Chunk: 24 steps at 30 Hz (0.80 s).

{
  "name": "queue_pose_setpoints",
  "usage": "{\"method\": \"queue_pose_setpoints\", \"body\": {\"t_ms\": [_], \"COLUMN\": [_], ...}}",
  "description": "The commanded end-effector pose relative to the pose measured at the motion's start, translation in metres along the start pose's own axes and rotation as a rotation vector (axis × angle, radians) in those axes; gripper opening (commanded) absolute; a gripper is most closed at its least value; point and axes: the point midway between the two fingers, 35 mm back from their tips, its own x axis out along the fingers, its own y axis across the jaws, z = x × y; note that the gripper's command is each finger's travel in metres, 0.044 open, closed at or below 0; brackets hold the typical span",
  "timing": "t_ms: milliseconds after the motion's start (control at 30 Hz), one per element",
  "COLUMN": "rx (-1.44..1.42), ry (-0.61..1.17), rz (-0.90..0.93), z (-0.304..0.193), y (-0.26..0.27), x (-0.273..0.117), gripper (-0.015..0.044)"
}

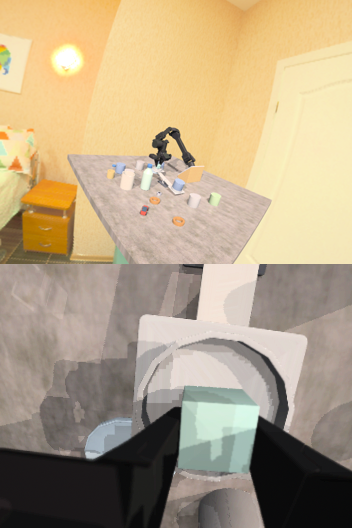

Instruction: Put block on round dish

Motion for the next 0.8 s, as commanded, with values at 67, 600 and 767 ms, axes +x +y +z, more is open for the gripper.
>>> {"method": "queue_pose_setpoints", "body": {"t_ms": [67, 600, 767], "rx": [0.01, -0.025, -0.027], "ry": [-0.007, -0.004, -0.023], "rz": [-0.016, 0.006, 0.004], "z": [0.003, -0.002, -0.027], "y": [-0.005, 0.0, 0.007], "x": [-0.031, -0.084, -0.061], "gripper": [0.0, 0.0, 0.0]}}
